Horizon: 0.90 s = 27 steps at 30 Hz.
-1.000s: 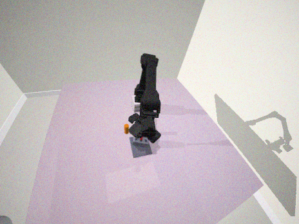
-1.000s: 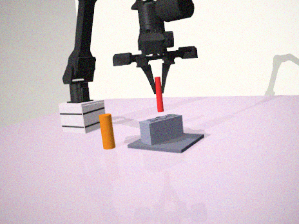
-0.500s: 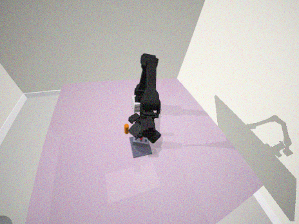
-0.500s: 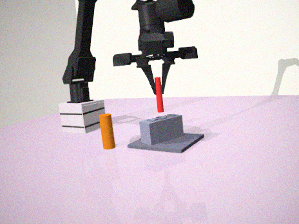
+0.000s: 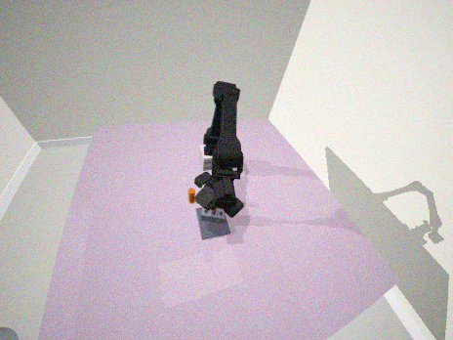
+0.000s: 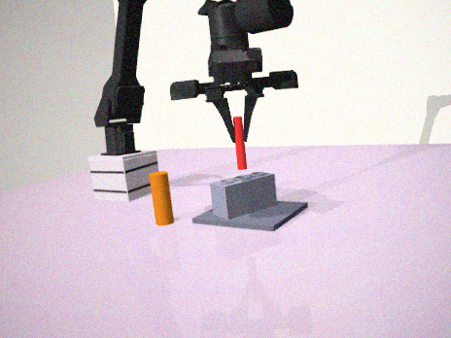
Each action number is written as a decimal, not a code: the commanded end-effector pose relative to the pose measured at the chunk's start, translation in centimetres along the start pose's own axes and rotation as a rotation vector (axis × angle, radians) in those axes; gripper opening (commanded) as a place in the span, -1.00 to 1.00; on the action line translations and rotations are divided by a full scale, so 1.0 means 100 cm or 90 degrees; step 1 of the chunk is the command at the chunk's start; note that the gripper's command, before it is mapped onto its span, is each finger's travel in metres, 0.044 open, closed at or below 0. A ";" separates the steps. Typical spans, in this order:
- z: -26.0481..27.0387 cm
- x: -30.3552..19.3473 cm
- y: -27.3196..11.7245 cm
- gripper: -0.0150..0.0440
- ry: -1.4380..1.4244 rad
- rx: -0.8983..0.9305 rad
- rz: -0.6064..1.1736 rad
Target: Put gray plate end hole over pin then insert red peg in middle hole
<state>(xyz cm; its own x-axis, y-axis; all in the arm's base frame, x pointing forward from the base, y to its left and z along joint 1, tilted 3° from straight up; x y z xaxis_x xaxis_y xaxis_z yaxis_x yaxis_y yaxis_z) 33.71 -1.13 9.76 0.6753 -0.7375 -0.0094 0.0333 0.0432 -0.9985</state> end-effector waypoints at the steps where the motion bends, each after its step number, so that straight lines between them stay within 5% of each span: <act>1: 0.000 0.000 0.002 -0.49 0.000 0.000 0.000; 27: -0.001 -0.001 0.016 -0.49 -0.002 0.000 0.000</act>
<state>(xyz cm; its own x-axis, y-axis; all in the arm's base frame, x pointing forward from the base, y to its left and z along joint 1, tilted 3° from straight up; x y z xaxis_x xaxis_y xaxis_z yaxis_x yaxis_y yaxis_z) 33.59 -1.02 8.16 0.6776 -0.7354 -0.0103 0.0320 0.0434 -0.9985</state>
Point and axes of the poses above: the point midway between the two fingers, 35 mm back from their tips, its own y axis out along the fingers, its own z axis across the jaws, x = y × z, the point moved 3 cm from there along -y, back along the fingers, and after that the axes turned 4 degrees about -y, right-handed, at the moved point
